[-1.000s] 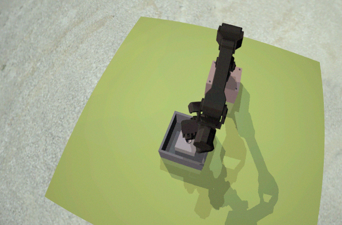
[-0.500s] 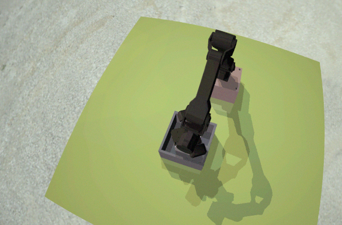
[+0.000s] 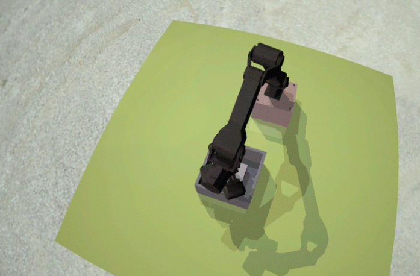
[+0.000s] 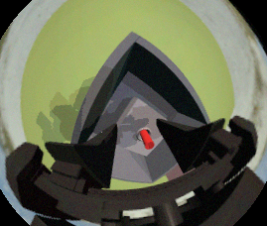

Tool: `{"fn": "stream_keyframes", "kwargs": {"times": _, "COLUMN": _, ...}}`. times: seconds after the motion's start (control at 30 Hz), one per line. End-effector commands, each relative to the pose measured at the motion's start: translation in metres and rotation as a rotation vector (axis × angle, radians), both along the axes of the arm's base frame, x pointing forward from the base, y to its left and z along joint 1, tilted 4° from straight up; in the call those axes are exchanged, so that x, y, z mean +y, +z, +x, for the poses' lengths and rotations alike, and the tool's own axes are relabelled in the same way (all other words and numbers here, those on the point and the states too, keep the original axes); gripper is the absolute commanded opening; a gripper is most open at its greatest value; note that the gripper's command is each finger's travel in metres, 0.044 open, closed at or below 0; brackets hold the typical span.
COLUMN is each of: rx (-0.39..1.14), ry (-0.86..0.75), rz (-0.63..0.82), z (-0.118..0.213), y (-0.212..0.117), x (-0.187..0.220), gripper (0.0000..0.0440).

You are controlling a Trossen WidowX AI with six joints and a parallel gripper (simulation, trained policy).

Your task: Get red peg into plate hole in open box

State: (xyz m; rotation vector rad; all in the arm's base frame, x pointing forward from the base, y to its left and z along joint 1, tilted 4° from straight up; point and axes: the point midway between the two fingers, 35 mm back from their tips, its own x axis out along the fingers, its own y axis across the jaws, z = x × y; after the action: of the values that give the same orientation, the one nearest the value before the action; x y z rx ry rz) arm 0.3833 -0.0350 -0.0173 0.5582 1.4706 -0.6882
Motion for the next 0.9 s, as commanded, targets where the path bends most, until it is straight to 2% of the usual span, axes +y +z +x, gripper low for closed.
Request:
{"fn": "stream_keyframes", "kwargs": {"times": 0.0, "rx": -0.008, "ry": -0.001, "rz": 0.034, "z": 0.013, "y": 0.003, "x": -0.002, "gripper": 0.0371}}
{"fn": "stream_keyframes", "kwargs": {"times": 0.17, "rx": -0.036, "ry": -0.002, "rz": 0.075, "z": 0.032, "y": 0.008, "x": -0.002, "gripper": 0.044}}
{"fn": "stream_keyframes", "kwargs": {"times": 0.5, "rx": -0.143, "ry": 0.013, "rz": 0.144, "z": 0.074, "y": 0.027, "x": 0.003, "gripper": 0.044}}
{"fn": "stream_keyframes", "kwargs": {"times": 0.87, "rx": -0.146, "ry": 0.014, "rz": 0.145, "z": 0.075, "y": 0.027, "x": 0.004, "gripper": 0.044}}
